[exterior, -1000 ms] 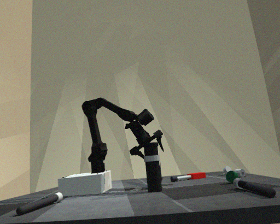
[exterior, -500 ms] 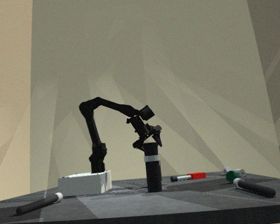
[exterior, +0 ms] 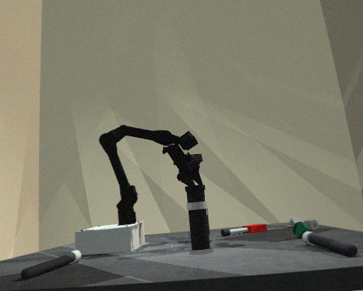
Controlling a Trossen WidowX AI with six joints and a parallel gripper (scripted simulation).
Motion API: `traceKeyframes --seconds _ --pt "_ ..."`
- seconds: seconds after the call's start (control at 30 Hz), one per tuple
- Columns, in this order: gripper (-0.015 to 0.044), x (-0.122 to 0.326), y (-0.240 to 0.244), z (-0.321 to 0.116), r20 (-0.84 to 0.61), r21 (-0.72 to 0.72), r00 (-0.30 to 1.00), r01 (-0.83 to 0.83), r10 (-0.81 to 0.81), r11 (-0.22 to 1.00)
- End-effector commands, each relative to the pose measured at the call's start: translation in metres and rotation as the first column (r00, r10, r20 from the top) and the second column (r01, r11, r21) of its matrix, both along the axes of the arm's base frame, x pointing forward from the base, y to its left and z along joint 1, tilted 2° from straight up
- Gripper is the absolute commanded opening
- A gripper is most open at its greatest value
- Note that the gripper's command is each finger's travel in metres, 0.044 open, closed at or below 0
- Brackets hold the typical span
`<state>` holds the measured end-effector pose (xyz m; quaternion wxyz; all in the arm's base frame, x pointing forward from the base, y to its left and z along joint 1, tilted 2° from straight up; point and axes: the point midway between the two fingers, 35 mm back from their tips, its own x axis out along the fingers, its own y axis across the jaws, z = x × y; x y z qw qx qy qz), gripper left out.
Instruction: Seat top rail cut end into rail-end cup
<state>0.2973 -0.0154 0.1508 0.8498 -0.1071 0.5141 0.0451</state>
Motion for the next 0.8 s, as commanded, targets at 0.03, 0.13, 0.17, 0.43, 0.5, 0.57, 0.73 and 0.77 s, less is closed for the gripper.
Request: traceKeyframes --seconds 0.03,0.13,0.17,0.43,0.5,0.57,0.73,0.77 --pt "0.0440 -0.003 0.016 0.023 0.023 0.114 0.979 0.198 -0.202 0.974" --pt "0.0440 -0.003 0.016 0.023 0.023 0.114 0.979 0.198 -0.202 0.974" --pt "0.0440 -0.003 0.016 0.023 0.023 0.114 0.979 0.198 -0.202 0.974" --pt "0.0440 0.001 0.016 0.014 -0.025 0.036 0.997 0.071 -0.070 0.997" --pt "0.0440 0.005 0.016 0.004 -0.088 -0.030 0.994 -0.074 0.071 0.997" --pt "0.0440 0.009 0.016 -0.009 -0.176 -0.084 0.955 -0.256 0.238 0.963" --pt "0.0440 0.018 0.016 -0.041 -0.384 -0.094 0.694 -0.685 0.608 0.722" --pt "0.0440 0.019 0.016 -0.047 -0.418 -0.076 0.617 -0.755 0.667 0.651"
